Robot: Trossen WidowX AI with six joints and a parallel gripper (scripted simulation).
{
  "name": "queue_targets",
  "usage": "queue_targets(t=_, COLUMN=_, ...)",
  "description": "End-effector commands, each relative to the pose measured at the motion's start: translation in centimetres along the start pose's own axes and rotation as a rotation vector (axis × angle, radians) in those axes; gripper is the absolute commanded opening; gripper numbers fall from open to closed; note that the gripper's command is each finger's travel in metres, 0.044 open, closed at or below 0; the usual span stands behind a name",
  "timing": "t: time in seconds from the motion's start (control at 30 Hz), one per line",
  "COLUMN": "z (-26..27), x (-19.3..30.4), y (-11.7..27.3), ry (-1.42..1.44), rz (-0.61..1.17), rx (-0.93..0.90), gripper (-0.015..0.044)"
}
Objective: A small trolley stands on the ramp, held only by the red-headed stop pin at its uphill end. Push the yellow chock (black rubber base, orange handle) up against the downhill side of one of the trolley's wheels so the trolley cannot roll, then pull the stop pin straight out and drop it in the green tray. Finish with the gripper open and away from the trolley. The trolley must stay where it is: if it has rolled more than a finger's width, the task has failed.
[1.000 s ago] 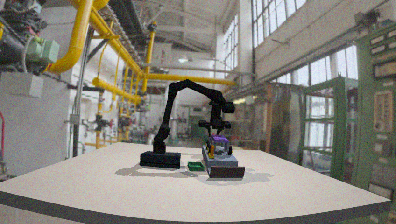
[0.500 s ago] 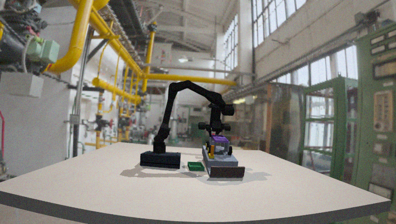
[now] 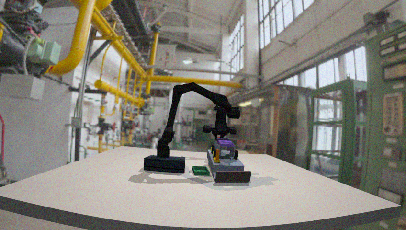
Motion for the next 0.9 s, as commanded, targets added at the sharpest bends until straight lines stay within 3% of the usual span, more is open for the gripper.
queue_targets(t=0.0, z=0.0, x=0.1, y=0.4, ry=0.001, rz=0.001, rx=-0.002, gripper=0.0)
queue_targets(t=0.87, z=-0.1, x=0.2, y=2.7, ry=0.0, rz=0.001, rx=-0.001, gripper=0.0)
Point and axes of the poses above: the point midway between the two fingers, 35 mm back from their tips, its own y axis back along the fingers, its own z axis across the jaws, x = y × z, the point moved 3 cm from there along y, back along the fingers, and after that the axes turned 9 degrees about y, right-handed, at the moved point
